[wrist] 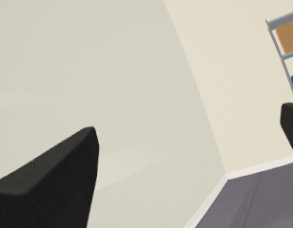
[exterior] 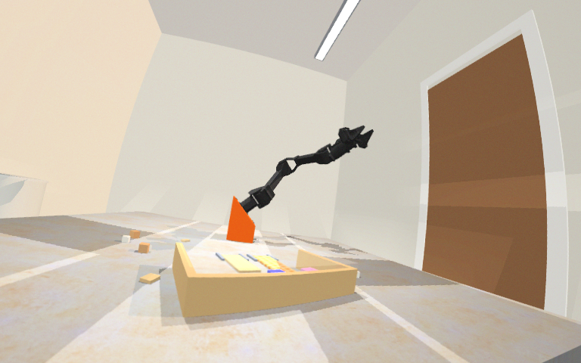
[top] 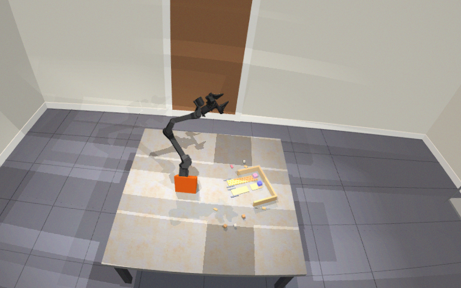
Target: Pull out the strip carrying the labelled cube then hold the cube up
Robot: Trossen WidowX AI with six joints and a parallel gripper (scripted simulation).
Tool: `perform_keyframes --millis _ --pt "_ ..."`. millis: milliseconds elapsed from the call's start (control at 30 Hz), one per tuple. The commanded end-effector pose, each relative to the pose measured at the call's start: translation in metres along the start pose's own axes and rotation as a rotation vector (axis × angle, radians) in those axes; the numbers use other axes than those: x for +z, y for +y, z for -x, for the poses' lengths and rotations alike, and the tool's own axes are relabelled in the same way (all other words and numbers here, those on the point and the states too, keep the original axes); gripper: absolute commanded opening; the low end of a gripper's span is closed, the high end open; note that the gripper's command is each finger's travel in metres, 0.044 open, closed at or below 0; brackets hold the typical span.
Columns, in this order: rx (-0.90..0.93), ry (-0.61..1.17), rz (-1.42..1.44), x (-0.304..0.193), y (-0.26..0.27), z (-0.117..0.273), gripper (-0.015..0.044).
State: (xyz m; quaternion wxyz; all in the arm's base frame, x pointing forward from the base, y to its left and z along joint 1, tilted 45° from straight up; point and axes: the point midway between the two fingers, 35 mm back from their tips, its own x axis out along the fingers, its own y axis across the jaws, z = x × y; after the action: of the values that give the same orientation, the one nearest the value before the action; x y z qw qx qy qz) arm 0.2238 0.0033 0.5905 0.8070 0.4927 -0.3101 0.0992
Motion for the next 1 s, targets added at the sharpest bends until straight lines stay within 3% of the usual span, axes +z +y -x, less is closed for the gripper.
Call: perform_keyframes --millis 0,233,467,733,967 --pt "-0.059 0.127 0.16 -0.044 -0.058 -0.015 0.04" --pt "-0.173 0.352 0.345 -0.094 -0.17 -0.015 0.04" --pt "-0.296 0.582 0.436 -0.12 -0.284 0.018 0.04" --pt "-0.428 0.831 0.406 -0.129 -0.396 0.098 0.04" --pt "-0.508 0.999 0.241 -0.129 -0.455 0.2 0.04"
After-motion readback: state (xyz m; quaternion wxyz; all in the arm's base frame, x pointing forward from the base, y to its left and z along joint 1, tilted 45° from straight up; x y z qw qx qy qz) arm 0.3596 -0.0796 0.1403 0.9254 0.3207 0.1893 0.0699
